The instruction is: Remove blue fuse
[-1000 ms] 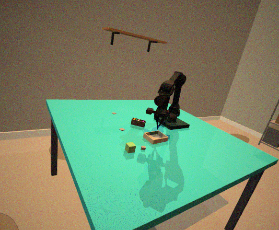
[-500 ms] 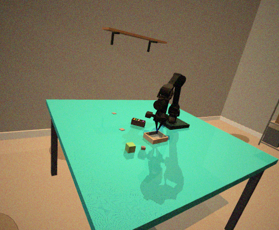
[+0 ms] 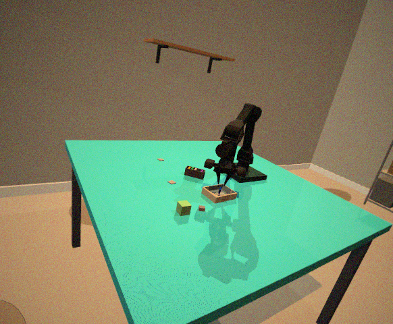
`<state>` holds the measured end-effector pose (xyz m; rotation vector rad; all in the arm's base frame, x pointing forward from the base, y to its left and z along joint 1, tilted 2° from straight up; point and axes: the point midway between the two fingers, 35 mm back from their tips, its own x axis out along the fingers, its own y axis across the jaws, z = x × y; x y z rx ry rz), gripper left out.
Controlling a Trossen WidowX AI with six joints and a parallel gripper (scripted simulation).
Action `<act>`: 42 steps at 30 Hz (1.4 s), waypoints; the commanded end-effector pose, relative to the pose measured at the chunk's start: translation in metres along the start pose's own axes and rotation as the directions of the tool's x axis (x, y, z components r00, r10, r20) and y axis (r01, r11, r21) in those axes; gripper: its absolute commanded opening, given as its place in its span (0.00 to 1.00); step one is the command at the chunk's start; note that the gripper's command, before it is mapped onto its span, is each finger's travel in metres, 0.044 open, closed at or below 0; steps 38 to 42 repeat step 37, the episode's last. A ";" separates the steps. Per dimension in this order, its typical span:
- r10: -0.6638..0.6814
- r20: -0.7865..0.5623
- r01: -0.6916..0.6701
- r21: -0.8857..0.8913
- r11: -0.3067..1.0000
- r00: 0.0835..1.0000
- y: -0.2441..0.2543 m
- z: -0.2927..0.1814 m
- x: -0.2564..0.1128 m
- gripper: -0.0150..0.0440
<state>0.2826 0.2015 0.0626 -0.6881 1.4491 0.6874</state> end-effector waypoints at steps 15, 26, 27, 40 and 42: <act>0.002 -0.005 -0.002 0.004 1.000 1.000 0.000 0.000 -0.037 0.81; 0.002 -0.010 -0.002 0.000 1.000 1.000 0.000 0.000 -0.035 0.81; 0.002 -0.010 -0.002 0.000 1.000 1.000 0.000 0.000 -0.035 0.81; 0.002 -0.010 -0.002 0.000 1.000 1.000 0.000 0.000 -0.035 0.81; 0.002 -0.010 -0.002 0.000 1.000 1.000 0.000 0.000 -0.035 0.81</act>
